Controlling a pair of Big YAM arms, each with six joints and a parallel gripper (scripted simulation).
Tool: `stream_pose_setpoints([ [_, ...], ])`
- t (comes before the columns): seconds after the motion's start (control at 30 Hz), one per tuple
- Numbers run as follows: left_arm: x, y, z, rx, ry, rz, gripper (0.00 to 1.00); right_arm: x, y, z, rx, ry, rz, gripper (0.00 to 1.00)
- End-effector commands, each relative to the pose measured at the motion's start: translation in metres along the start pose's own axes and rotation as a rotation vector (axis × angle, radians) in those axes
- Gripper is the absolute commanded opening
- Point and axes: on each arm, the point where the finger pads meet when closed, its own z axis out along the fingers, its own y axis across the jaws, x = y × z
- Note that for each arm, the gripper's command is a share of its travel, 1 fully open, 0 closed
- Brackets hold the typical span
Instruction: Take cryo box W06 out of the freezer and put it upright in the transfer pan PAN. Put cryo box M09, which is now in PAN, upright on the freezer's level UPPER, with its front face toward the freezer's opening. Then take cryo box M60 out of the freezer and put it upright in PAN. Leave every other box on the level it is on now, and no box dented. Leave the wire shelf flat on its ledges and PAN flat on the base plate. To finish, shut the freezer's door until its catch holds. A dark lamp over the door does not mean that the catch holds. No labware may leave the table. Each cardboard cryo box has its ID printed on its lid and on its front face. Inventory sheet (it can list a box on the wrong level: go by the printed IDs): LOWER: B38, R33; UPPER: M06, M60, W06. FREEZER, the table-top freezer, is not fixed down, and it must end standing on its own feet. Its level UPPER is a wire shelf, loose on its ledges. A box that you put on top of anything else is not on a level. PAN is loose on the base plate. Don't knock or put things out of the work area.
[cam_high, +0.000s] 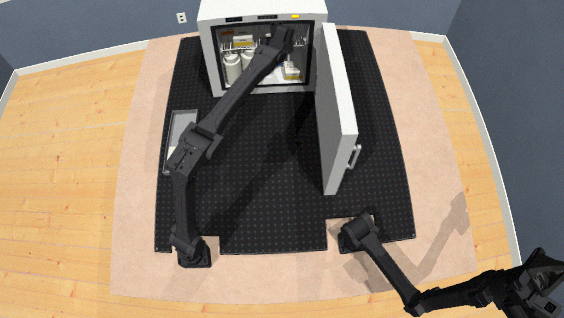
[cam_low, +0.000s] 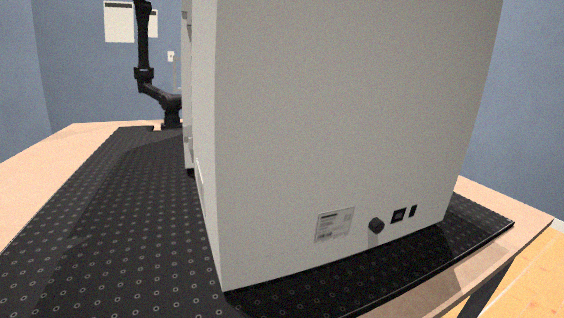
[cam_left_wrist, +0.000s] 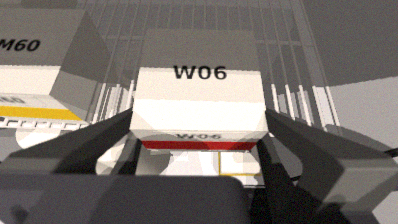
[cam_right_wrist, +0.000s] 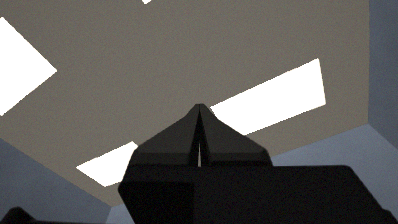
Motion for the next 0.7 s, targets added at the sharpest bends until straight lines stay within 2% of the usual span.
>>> stream_pose_setpoints([
  [0.0, -0.026, -0.0082, -0.0042, 0.013, -0.031, -0.003, 0.77, 0.0144, 0.0005, 0.0034, -0.003, 0.031, -0.011, 0.0],
  [0.23, -0.0187, -0.0045, -0.0016, 0.003, -0.016, 0.001, 0.77, 0.0144, 0.0005, 0.0034, -0.003, 0.031, -0.011, 0.0],
  [0.67, -0.0287, -0.0042, -0.0042, 0.002, -0.031, -0.016, 0.77, 0.0144, 0.0005, 0.0034, -0.003, 0.031, -0.011, 0.0],
])
